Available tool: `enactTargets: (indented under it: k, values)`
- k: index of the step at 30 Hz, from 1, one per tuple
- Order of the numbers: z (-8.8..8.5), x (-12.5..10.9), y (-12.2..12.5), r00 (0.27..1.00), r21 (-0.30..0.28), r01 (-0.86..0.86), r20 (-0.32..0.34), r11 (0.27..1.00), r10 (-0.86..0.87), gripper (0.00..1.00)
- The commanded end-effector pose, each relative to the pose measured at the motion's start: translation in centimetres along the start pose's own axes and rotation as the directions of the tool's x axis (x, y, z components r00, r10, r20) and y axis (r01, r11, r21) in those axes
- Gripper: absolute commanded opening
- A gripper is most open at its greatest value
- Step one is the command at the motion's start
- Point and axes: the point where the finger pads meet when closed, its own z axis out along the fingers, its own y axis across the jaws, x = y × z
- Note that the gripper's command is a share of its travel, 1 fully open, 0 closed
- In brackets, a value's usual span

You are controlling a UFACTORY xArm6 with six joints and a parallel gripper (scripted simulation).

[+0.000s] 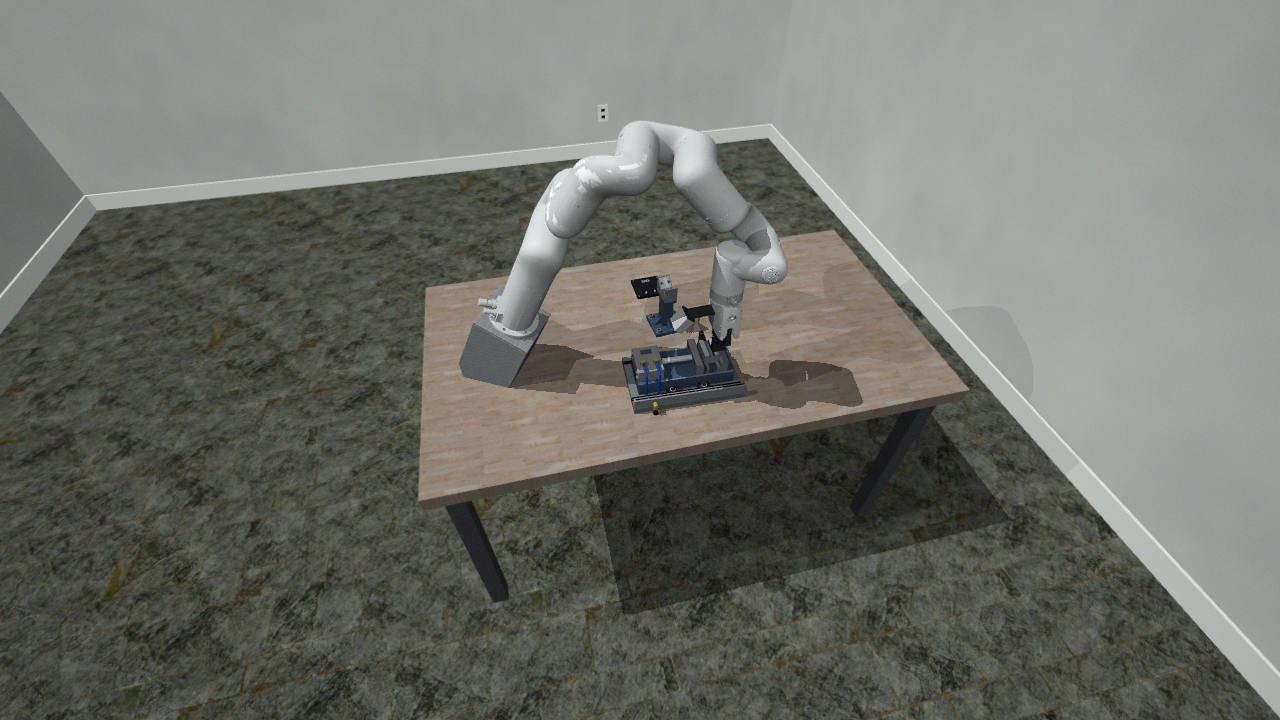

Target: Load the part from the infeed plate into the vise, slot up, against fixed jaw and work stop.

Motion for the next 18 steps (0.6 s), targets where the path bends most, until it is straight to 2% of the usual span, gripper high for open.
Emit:
enactTargets:
  k: [1,3,5,9,13,14,15,18]
  values:
    - [-0.1,0.2,0.7,0.986,0.000,0.165,0.002,0.986,-0.165,0.00]
    - [-0.1,0.2,0.7,0.986,0.000,0.165,0.002,0.986,-0.165,0.00]
    - [-0.1,0.5,1.4,0.950,0.001,0.311,0.001,0.950,-0.311,0.00]
    - [-0.1,0.7,1.9,0.914,0.001,0.405,0.001,0.914,-0.405,0.00]
    - [-0.1,1.1,2.7,0.816,0.001,0.578,0.000,0.816,-0.578,0.00]
    - [-0.1,1.1,2.7,0.815,0.001,0.580,0.000,0.815,-0.580,0.00]
    - [-0.1,1.3,3.1,0.763,0.001,0.647,0.000,0.763,-0.647,0.00]
    - [-0.1,1.6,3.6,0.681,0.001,0.732,0.000,0.681,-0.732,0.00]
